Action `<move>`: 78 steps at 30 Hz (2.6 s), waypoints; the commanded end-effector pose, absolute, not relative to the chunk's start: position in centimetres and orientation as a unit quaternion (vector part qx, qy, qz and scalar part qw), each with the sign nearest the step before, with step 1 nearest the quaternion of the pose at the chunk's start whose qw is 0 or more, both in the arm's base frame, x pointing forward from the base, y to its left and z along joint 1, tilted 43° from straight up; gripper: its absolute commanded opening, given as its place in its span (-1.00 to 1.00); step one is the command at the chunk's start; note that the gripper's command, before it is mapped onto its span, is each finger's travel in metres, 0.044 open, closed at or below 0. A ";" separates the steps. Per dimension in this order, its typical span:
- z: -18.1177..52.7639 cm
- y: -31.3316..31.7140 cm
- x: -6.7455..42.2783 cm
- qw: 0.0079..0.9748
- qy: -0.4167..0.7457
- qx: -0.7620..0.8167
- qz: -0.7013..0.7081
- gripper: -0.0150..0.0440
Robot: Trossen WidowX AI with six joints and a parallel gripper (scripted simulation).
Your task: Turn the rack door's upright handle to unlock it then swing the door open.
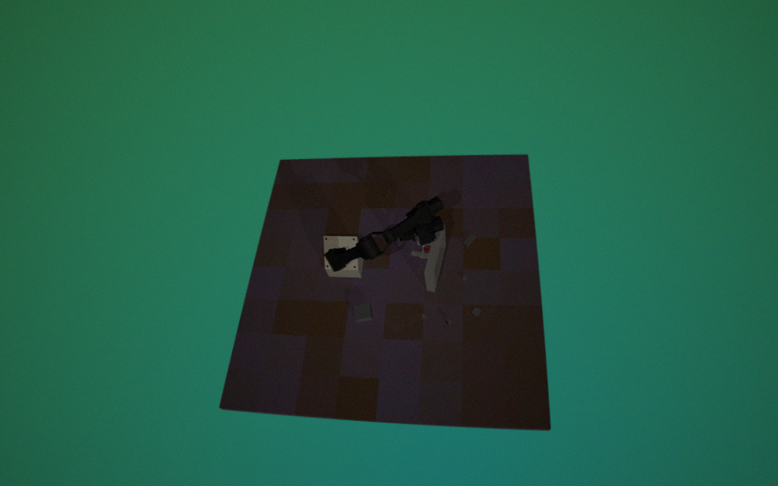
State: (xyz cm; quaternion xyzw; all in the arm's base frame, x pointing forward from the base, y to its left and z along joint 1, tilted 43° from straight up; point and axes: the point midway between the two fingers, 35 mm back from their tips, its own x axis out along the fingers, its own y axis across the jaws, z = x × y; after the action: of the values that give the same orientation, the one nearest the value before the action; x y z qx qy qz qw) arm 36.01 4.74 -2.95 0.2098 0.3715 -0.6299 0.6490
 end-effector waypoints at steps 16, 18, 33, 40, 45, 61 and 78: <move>-2.9 4.7 36.0 0.544 0.142 0.411 -0.717 0.47; -2.9 4.7 36.0 0.544 0.142 0.411 -0.717 0.38; -2.9 4.7 36.0 0.544 0.142 0.411 -0.717 -0.36; -2.9 4.7 36.0 0.544 0.142 0.411 -0.717 -0.45; -2.9 4.7 35.7 0.560 0.169 0.391 -0.711 -0.45; -2.6 4.6 33.6 0.620 0.293 0.284 -0.670 -0.45; -1.7 3.9 30.1 0.654 0.388 0.191 -0.621 -0.45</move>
State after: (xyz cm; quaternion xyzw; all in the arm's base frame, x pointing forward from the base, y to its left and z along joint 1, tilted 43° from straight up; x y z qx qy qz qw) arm 30.69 4.12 -1.96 0.2105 0.3696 -0.6330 0.6469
